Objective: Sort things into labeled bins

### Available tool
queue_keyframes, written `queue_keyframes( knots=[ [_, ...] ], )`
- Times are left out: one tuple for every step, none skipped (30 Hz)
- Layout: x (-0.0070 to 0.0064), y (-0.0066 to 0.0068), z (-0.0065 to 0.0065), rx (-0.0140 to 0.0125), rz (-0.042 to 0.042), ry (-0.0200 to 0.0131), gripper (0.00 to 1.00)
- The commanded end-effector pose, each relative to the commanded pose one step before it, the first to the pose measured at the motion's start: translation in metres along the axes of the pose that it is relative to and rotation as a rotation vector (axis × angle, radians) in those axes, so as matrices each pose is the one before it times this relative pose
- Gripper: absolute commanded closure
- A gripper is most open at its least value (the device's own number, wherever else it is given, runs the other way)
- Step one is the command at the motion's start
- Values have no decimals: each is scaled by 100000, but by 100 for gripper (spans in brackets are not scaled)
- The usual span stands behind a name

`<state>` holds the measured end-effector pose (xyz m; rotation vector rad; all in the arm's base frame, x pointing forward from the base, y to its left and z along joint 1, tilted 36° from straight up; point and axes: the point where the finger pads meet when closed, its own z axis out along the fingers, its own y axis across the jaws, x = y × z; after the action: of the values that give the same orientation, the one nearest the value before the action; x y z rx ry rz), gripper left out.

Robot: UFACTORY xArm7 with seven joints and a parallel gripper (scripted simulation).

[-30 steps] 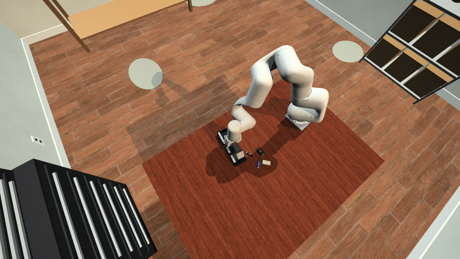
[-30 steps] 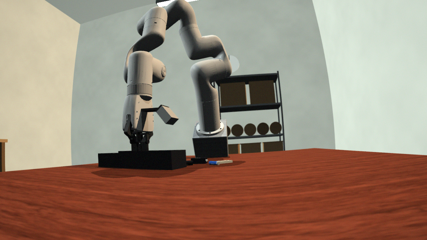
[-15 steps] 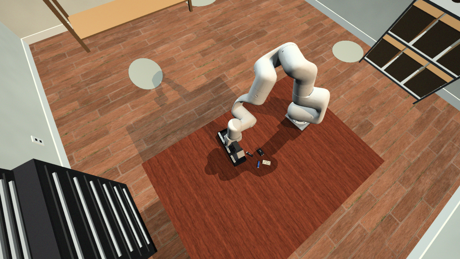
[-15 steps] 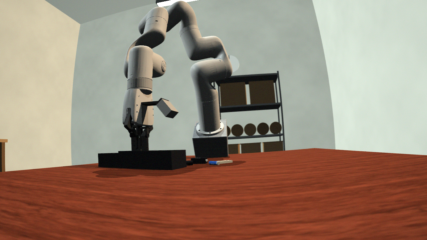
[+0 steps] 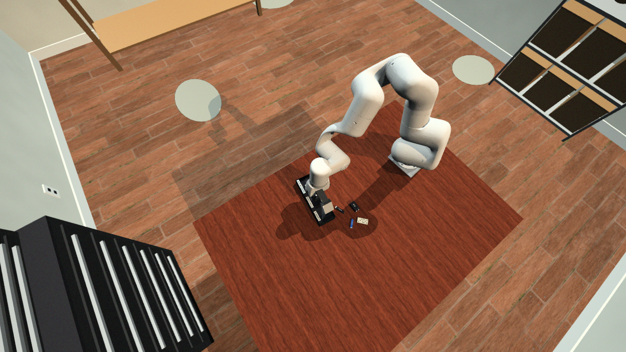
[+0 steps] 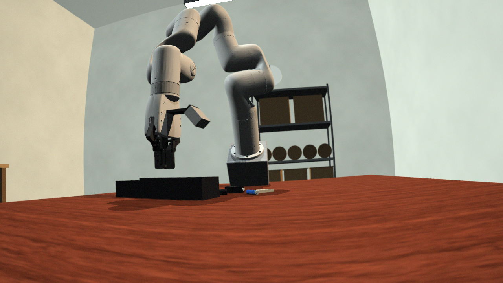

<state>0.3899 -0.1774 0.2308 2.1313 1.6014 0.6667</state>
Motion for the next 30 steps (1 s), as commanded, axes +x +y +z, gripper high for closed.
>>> queue_keyframes(
  knots=[
    [635,-391,-119,-266,-4966,-52,59],
    [691,-467,1,1,-5001,3,59],
    [0,0,0,0,0,0,59],
    [0,0,0,0,0,0,59],
    [714,-433,-1,2,-5001,3,59],
    [736,-400,-8,2,-5001,3,59],
    [754,-360,-1,2,-4944,3,59],
    [770,-322,-1,25,-2708,5,59],
    [779,-301,-1,16,-3292,3,59],
    [788,-275,-1,23,-3517,13,59],
    [798,-247,-1,36,-3539,28,59],
    [806,-219,0,45,-3534,39,59],
    [813,-190,0,46,-3532,42,59],
    [819,-161,1,41,-3532,42,59],
    [825,-132,1,35,-3534,38,59],
    [829,-103,2,29,-3536,34,59],
    [832,-74,2,23,-3539,30,59],
    [834,-45,-6,19,-3541,27,59],
    [835,-15,2,15,-3535,23,59],
    [0,0,0,0,0,0,59],
    [0,0,0,0,0,0,59],
    [835,15,1,-62,-9985,-61,59],
    [829,99,1,-8,-2286,-26,59],
    [827,117,0,-37,-2690,-91,59],
    [823,140,6,-84,-3407,-118,59],
    [818,167,-3,-56,-2914,-66,59],
    [813,191,-4,-3,0,5,59],
    [813,191,-4,-3,0,5,59],
    [813,191,-4,-4,0,5,59],
    [813,191,-4,-4,0,6,59]
  ],
)
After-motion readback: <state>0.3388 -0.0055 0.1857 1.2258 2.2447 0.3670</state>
